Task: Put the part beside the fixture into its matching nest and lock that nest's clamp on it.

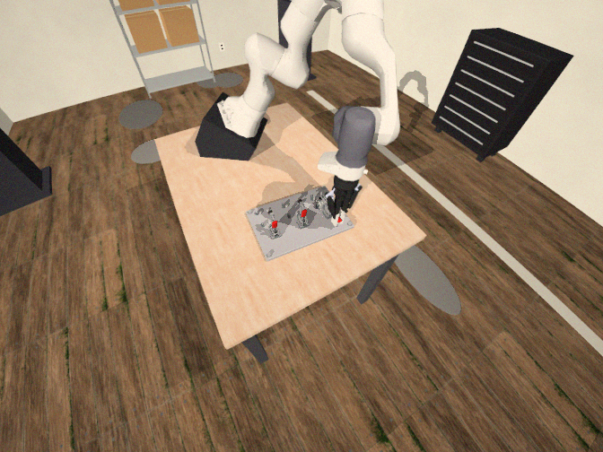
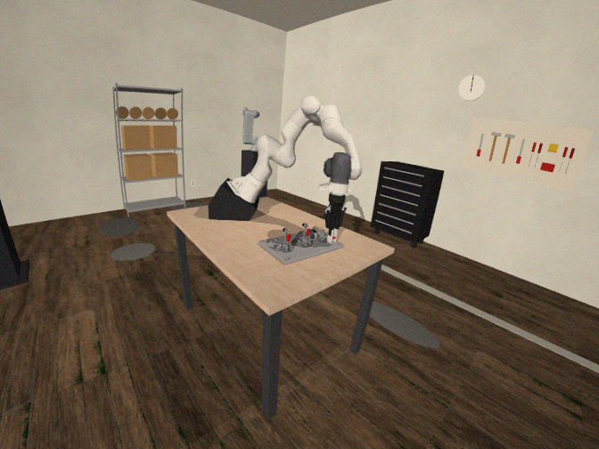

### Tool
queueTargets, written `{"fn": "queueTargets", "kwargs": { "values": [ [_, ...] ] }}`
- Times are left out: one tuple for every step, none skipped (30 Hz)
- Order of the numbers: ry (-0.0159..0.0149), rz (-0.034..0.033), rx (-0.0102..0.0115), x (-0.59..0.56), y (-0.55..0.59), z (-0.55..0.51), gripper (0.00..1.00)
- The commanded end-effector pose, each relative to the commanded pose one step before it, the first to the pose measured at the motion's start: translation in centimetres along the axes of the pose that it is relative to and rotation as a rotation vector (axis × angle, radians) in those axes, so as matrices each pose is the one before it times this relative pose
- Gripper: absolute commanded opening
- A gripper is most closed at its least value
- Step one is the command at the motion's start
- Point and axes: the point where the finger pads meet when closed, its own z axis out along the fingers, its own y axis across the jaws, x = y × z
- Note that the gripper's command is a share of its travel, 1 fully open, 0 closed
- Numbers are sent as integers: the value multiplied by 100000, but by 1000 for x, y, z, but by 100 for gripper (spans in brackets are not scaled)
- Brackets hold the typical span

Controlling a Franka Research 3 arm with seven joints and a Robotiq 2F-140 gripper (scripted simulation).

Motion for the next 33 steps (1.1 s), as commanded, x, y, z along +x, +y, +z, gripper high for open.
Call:
{"fn": "queueTargets", "kwargs": {
  "values": [
    [240,37,86,43,135,441,0],
    [0,0,0,-1,0,3,0],
    [0,0,0,0,0,0,0],
    [0,0,0,0,0,0,0],
    [0,0,0,0,0,0,0],
    [0,0,0,0,0,0,0],
    [0,0,0,0,0,0,0],
    [0,0,0,0,0,0,0],
    [0,0,0,0,0,0,0],
    [0,0,0,0,0,0,0],
    [0,0,0,0,0,0,0],
    [0,0,0,0,0,0,0],
    [0,0,0,0,0,0,0],
    [0,0,0,0,0,0,0],
    [0,0,0,0,0,0,0],
    [0,0,0,0,0,0,0],
    [0,0,0,0,0,0,0],
    [0,0,0,0,0,0,28],
    [0,0,0,0,0,0,28],
    [0,0,0,0,0,0,28],
    [0,0,0,0,0,0,28],
    [0,0,0,0,0,0,28],
    [0,0,0,0,0,0,28],
    [0,0,0,0,0,0,28],
    [0,0,0,0,0,0,28],
    [0,0,0,0,0,0,28],
    [0,0,0,0,0,0,28],
    [0,0,0,0,0,0,28],
    [0,0,0,0,0,0,28],
    [0,0,0,0,0,0,28],
    [0,0,0,0,0,0,28],
    [0,0,0,0,0,0,28],
    [0,0,0,0,0,0,28]
  ]
}}
